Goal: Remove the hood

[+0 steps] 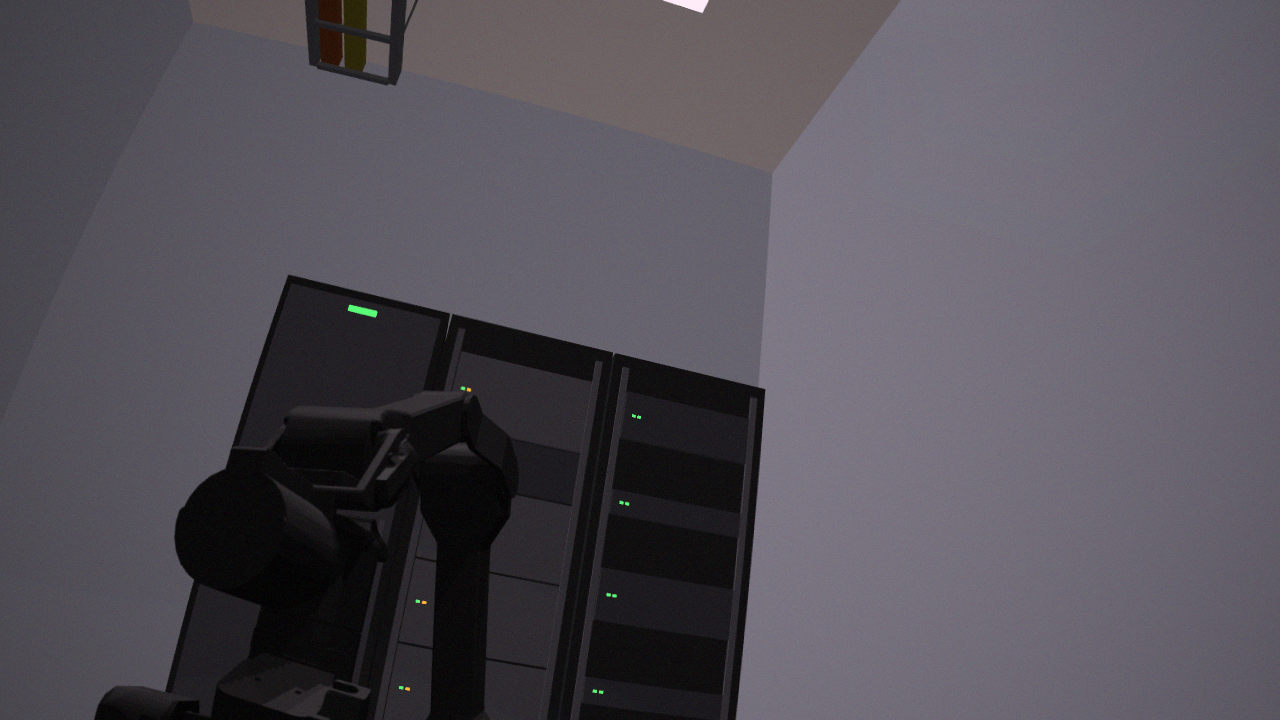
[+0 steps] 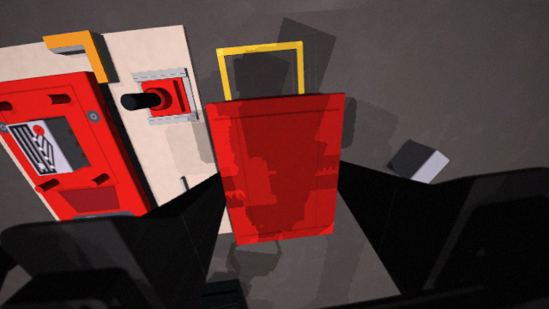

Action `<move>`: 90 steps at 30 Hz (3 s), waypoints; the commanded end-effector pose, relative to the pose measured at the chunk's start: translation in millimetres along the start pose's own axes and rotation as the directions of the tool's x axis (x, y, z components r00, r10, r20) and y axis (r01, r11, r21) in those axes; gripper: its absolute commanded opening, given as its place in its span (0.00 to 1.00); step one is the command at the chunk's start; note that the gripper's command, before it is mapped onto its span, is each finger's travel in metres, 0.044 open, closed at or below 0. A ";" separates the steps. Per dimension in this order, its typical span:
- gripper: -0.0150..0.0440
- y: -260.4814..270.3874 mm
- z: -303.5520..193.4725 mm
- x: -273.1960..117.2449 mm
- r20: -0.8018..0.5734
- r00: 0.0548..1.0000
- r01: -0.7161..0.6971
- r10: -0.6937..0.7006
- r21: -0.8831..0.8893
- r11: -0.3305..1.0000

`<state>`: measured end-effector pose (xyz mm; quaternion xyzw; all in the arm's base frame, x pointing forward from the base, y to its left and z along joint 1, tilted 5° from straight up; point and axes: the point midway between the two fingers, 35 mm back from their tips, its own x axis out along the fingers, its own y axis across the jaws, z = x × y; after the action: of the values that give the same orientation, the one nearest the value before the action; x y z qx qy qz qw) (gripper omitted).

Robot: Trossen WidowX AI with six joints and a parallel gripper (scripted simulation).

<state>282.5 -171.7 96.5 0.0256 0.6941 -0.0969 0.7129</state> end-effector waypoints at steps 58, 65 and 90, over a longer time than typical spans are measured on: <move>0.25 0.8 -0.3 41.4 0.000 1.000 -0.003 0.003 -0.003 1.000; 0.25 0.9 -0.7 46.0 0.000 1.000 -0.003 0.003 -0.003 1.000; 0.25 1.5 -2.2 60.1 0.000 1.000 -0.003 0.003 -0.003 1.000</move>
<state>281.4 -176.2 38.0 0.0255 0.6945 -0.0971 0.7124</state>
